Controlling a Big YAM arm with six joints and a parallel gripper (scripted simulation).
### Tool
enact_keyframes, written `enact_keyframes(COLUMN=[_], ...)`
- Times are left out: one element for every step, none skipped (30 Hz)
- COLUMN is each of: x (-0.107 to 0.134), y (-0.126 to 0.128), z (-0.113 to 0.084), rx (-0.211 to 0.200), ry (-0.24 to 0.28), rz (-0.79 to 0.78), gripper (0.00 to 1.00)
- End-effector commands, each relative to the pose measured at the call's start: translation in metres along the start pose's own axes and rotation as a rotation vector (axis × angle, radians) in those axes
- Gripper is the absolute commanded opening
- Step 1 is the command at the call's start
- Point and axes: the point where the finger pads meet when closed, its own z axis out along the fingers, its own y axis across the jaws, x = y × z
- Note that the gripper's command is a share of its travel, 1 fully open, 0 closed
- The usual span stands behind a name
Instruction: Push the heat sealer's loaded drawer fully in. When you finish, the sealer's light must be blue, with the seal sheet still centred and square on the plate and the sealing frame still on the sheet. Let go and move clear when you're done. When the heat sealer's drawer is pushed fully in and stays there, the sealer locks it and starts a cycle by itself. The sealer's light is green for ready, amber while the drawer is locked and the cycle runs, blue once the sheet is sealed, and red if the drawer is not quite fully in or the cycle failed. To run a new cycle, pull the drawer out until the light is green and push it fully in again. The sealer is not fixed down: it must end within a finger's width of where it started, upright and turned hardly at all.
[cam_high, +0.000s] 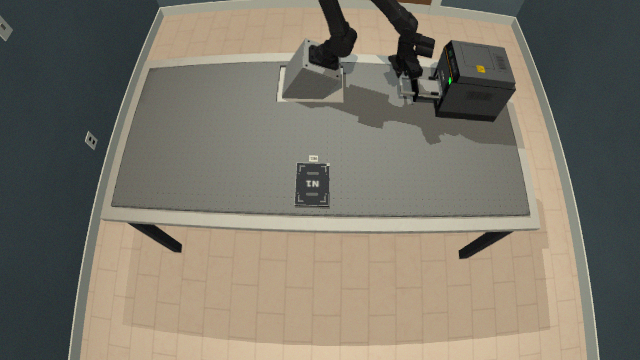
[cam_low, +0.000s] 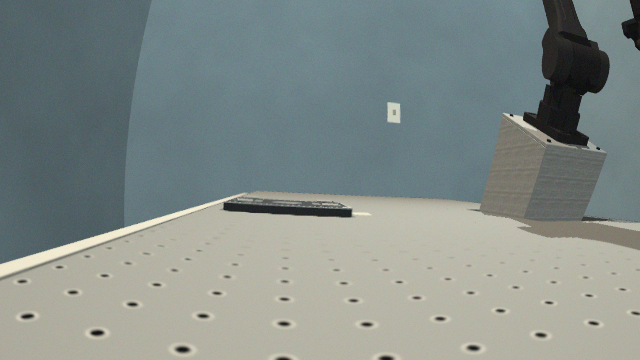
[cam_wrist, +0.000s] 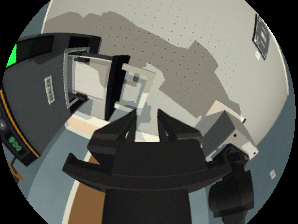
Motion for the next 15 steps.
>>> enact_keyframes(x=[-0.011,-0.005,-0.005,-0.005,-0.005,-0.005,-0.005,-0.005,-0.005,-0.005,-0.008,-0.004,-0.004,-0.004,-0.004], y=[0.014,0.003,0.003,0.003,0.003,0.002,0.002,0.002,0.001,0.001,0.007,0.000,0.000,0.000,-0.002], z=[-0.012,-0.006,-0.006,-0.006,-0.006,-0.007,-0.007,-0.007,-0.007,-0.007,-0.012,-0.008,-0.008,-0.008,-0.009], rx=[-0.059,-0.048,-0.054,-0.060,-0.066,-0.072,-0.077,-0.081,-0.086,-0.091,-0.105,-0.099,-0.105,-0.107,-0.112], ry=[-0.028,-0.017,-0.020,-0.023,-0.026,-0.030,-0.034,-0.036,-0.041,-0.045,-0.059,-0.052,-0.057,-0.060,-0.066], rz=[-0.127,-0.156,-0.188,-0.221,-0.254,-0.286,-0.319,-0.337,-0.370,-0.403,-0.423,-0.453,-0.485,-0.503,-0.535], gripper=[0.30,0.30,0.30,0.30,0.30,0.30,0.30,0.30,0.30,0.30,0.30,0.30,0.30,0.30,0.30])
